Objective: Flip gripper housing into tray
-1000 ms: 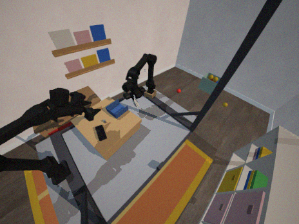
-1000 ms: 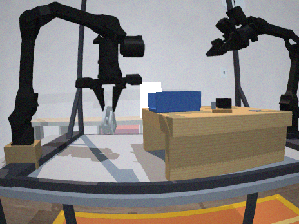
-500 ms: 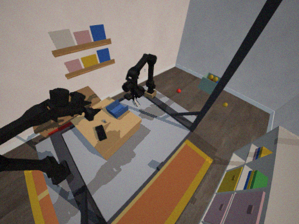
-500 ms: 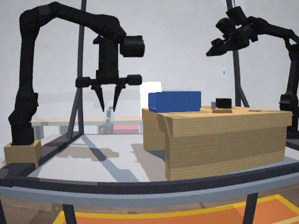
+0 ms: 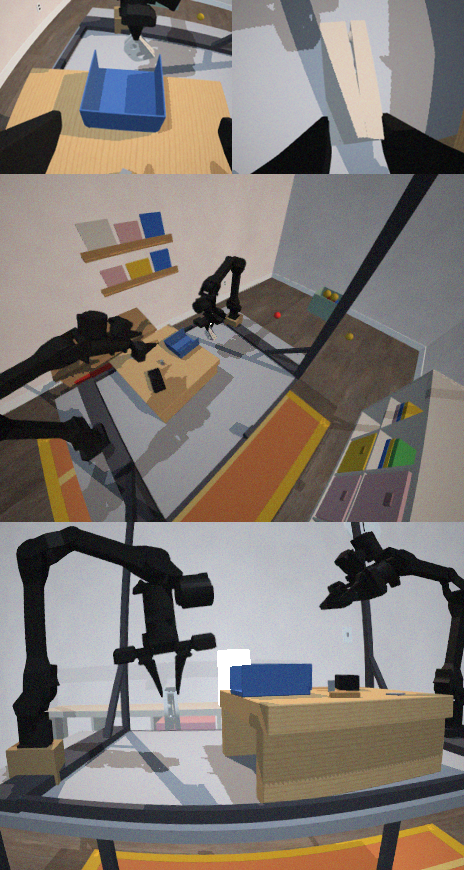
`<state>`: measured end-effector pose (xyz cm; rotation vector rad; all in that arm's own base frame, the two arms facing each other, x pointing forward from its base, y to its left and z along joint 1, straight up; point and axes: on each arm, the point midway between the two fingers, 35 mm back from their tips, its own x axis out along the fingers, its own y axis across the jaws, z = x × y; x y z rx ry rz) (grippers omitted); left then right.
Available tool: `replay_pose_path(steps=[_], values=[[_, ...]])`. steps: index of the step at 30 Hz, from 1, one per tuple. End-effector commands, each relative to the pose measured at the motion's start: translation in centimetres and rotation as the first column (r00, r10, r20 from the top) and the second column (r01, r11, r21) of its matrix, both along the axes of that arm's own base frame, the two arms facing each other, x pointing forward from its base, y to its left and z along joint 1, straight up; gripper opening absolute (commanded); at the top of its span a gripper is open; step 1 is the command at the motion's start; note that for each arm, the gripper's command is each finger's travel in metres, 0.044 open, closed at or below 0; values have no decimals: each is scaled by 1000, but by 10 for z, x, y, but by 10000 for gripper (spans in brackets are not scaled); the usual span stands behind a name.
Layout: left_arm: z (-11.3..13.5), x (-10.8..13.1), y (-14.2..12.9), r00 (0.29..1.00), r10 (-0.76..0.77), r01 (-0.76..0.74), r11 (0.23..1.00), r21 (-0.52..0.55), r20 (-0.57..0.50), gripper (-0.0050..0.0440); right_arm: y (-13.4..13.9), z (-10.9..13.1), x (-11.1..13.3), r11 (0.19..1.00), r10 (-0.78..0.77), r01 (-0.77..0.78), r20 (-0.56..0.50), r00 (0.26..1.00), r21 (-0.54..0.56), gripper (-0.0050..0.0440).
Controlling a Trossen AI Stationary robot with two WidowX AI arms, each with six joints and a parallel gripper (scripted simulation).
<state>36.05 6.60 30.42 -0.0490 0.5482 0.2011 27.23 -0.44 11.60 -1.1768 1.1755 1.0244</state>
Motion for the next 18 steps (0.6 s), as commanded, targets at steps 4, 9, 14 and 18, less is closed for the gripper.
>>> replay_pose_path(steps=[4,9,14,18], values=[[10,-2,-1,1000,0,0,1000,-3,28,439,0,4,-3,1000,3,0,141,990,-20,110],[10,-2,-1,1000,0,0,1000,-3,28,439,0,4,-5,1000,4,2,208,978,-28,110],[10,-2,-1,1000,0,0,1000,-3,28,439,1,3,-7,999,6,4,274,962,-36,110],[10,-2,-1,1000,0,0,1000,-3,28,439,1,2,-8,999,8,7,339,941,-44,110]])
